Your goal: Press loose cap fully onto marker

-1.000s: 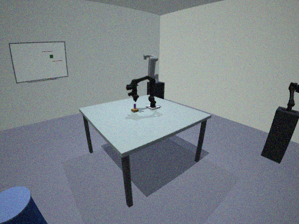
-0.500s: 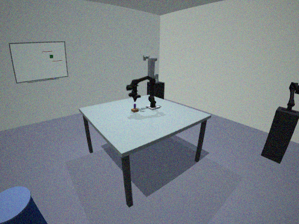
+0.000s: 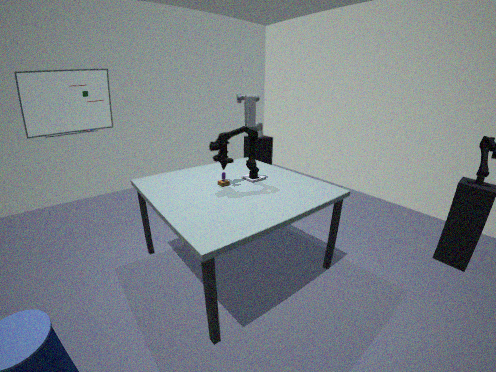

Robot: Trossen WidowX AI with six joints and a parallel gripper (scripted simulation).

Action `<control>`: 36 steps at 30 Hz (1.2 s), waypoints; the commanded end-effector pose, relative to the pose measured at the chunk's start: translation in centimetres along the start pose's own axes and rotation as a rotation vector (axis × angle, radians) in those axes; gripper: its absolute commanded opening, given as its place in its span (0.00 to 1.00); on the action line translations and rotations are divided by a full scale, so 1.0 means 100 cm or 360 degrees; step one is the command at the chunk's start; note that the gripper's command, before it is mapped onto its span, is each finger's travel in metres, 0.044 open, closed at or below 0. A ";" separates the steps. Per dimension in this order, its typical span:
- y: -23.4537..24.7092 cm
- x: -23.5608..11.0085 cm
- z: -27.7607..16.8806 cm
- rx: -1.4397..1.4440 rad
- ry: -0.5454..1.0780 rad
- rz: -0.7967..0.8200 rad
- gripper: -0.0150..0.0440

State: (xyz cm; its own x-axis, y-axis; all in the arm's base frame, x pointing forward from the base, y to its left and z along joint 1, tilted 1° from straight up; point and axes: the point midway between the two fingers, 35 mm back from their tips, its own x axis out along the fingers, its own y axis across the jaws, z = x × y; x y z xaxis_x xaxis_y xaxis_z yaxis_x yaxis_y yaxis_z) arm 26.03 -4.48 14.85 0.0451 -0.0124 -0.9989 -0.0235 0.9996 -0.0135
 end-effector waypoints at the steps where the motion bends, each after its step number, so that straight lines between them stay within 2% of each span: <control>1: 0.000 0.007 0.000 -0.0007 0.0002 0.0004 0.25; 24: 0.000 0.036 0.001 -0.0007 0.0002 0.0004 0.25; 31: 0.000 0.028 0.002 0.0000 -0.0015 -0.0003 0.25; 36: -0.001 -0.020 0.005 0.0000 -0.0010 -0.0001 0.25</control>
State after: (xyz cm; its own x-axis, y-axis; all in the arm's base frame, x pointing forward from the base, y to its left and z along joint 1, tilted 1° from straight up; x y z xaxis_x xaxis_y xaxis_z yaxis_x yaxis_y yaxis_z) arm 26.25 -4.52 13.59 0.0357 -0.0100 -0.9993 -0.0239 0.9997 -0.0109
